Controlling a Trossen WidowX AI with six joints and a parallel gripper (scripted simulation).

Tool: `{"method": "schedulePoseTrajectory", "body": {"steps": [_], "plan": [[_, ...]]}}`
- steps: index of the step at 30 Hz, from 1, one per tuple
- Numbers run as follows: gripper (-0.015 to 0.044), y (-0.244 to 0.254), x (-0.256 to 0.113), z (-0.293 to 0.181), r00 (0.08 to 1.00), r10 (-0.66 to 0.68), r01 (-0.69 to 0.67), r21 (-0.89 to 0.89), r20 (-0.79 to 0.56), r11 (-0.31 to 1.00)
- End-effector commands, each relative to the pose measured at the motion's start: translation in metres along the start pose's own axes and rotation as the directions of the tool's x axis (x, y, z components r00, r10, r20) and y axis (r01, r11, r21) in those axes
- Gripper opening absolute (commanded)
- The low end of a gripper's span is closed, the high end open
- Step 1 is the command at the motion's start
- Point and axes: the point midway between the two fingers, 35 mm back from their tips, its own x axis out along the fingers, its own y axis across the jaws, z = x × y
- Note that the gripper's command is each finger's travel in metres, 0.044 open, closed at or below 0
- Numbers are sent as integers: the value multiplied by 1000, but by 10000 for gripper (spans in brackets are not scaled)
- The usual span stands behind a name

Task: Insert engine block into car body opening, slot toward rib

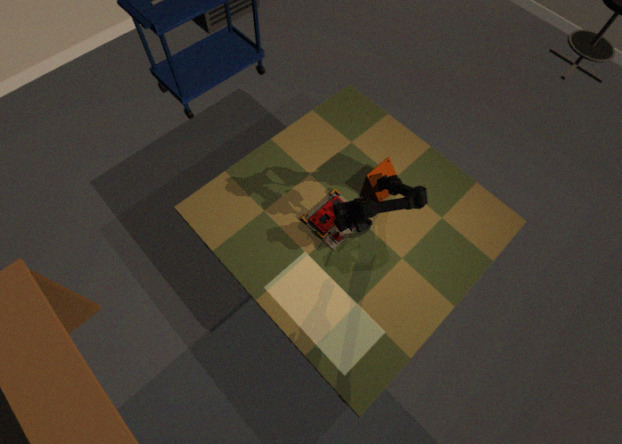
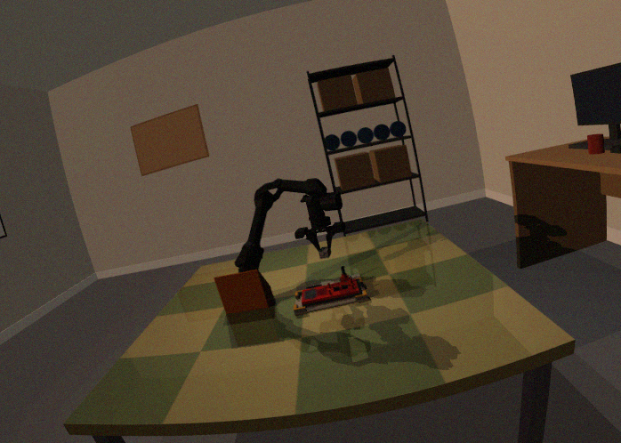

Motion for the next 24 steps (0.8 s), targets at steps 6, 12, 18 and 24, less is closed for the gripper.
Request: {"method": "schedulePoseTrajectory", "body": {"steps": [6, 12, 18, 24], "plan": [[0, -17, 8, -25, 1000, -7, 8, 260, -4, 966], [0, -26, 15, -40, 1000, -7, 9, 415, -5, 910], [0, -35, 22, -56, 1000, -8, 9, 559, -5, 829], [0, -42, 29, -71, 1000, -10, 10, 684, -3, 729]]}}
